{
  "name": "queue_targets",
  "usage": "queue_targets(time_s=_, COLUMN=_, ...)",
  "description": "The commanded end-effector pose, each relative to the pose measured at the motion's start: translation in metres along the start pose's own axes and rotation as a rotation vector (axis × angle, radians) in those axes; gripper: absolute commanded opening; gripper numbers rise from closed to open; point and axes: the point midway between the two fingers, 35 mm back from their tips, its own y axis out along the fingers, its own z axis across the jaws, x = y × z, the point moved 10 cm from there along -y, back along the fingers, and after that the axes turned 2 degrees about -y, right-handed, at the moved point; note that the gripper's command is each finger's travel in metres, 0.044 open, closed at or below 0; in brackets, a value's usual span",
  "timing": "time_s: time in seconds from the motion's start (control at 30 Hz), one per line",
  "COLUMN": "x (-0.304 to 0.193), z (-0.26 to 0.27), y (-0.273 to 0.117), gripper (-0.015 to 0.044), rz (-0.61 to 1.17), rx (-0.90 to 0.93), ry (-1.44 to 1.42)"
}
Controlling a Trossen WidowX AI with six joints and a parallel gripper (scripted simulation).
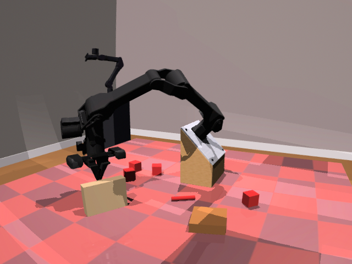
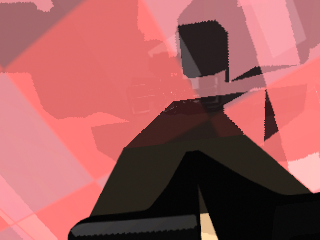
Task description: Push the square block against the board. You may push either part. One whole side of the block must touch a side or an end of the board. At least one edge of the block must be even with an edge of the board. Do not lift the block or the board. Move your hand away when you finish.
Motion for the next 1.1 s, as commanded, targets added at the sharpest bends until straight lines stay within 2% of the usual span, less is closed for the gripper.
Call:
queue_targets(time_s=0.0, x=-0.002, z=0.000, y=0.000, gripper=0.0000, rz=0.004, rx=0.004, ry=0.006)
queue_targets(time_s=1.07, x=-0.029, z=0.003, y=0.000, gripper=0.0000, rz=0.004, rx=0.004, ry=0.007)
